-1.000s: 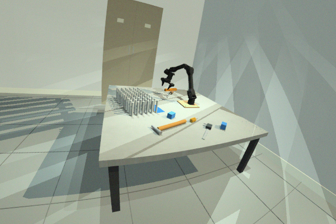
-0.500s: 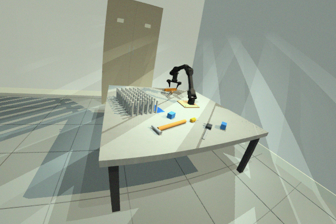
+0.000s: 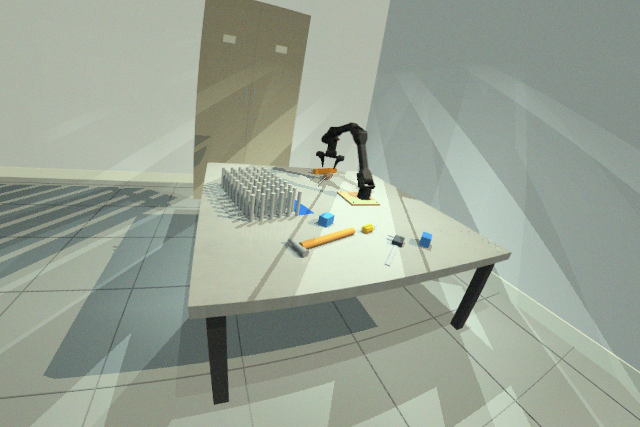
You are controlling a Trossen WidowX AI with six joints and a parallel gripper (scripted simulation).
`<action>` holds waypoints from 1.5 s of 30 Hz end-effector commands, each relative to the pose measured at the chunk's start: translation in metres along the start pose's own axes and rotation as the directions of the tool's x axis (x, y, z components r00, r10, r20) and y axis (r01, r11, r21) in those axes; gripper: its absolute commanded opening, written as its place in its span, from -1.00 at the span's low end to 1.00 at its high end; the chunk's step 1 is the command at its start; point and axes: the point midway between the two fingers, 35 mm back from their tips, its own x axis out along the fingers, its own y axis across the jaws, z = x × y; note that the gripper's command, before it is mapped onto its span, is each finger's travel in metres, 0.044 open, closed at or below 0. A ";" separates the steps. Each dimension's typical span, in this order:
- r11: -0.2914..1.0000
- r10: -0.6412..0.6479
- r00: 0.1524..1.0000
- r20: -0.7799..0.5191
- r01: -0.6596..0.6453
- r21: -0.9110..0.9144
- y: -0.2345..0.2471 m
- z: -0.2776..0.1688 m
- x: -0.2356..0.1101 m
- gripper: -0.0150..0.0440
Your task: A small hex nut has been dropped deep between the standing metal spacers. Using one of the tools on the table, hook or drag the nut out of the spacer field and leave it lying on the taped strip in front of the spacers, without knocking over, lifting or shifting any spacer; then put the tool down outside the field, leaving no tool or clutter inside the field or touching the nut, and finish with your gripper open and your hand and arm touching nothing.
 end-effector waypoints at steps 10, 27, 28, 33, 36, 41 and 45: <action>1.000 0.005 1.000 -0.002 -0.005 0.003 0.001 0.000 0.001 0.46; 1.000 0.005 1.000 -0.002 -0.005 0.003 -0.001 -0.001 0.029 0.46; 1.000 0.005 1.000 -0.002 -0.005 0.003 -0.001 -0.001 0.031 0.46; 1.000 0.005 1.000 -0.002 -0.005 0.003 -0.001 -0.001 0.039 0.46; 1.000 0.005 1.000 -0.002 -0.005 0.003 -0.001 -0.001 0.044 0.46; 1.000 0.005 1.000 -0.002 -0.005 0.003 -0.001 -0.001 0.052 0.46; 1.000 0.005 1.000 -0.002 -0.005 0.003 0.000 -0.001 0.058 0.46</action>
